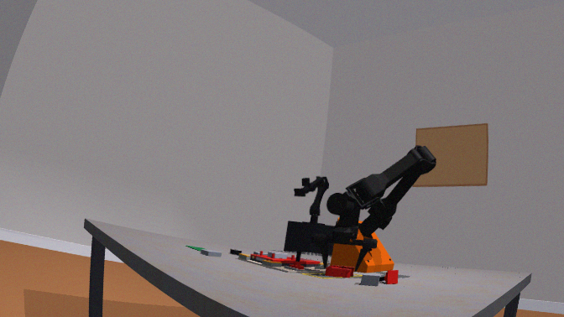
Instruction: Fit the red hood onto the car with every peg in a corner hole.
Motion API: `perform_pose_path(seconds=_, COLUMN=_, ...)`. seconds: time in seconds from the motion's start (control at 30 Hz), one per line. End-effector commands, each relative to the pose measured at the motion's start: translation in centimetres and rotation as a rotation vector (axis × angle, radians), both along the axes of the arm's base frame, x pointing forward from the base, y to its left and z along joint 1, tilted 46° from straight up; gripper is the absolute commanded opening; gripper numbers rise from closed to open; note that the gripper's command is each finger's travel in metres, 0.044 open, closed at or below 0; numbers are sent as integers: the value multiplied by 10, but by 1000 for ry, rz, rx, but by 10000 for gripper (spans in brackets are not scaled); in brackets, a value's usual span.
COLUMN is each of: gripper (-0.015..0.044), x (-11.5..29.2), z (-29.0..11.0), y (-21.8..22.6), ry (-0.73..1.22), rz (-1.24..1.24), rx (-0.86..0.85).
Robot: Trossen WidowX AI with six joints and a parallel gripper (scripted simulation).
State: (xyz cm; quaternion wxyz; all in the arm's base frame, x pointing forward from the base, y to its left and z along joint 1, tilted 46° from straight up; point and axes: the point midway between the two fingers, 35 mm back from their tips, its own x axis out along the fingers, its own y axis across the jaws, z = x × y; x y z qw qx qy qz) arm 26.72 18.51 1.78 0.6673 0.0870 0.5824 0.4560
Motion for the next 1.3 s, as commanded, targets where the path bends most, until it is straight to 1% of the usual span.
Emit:
perform_pose_path(seconds=0.0, gripper=440, x=-1, z=-2, y=2, ry=5, rz=-2, rx=-3)
perform_pose_path(seconds=0.37, gripper=440, x=-2, z=-6, y=6, ry=5, rz=-2, rx=-2)
perform_pose_path(seconds=0.53, gripper=309, x=-1, z=-4, y=4, ry=1, rz=0, rx=2)
perform_pose_path(seconds=0.8, gripper=255, x=-1, z=-4, y=4, ry=1, rz=0, rx=2)
perform_pose_path(seconds=1.1, gripper=19, x=0, z=3, y=-3, ry=1, rz=-1, rx=2)
perform_pose_path(seconds=1.13, gripper=0, x=1, z=5, y=-5, ry=1, rz=-1, rx=2)
perform_pose_path(seconds=1.27, gripper=0, x=2, z=13, y=-13, ry=1, rz=-1, rx=2)
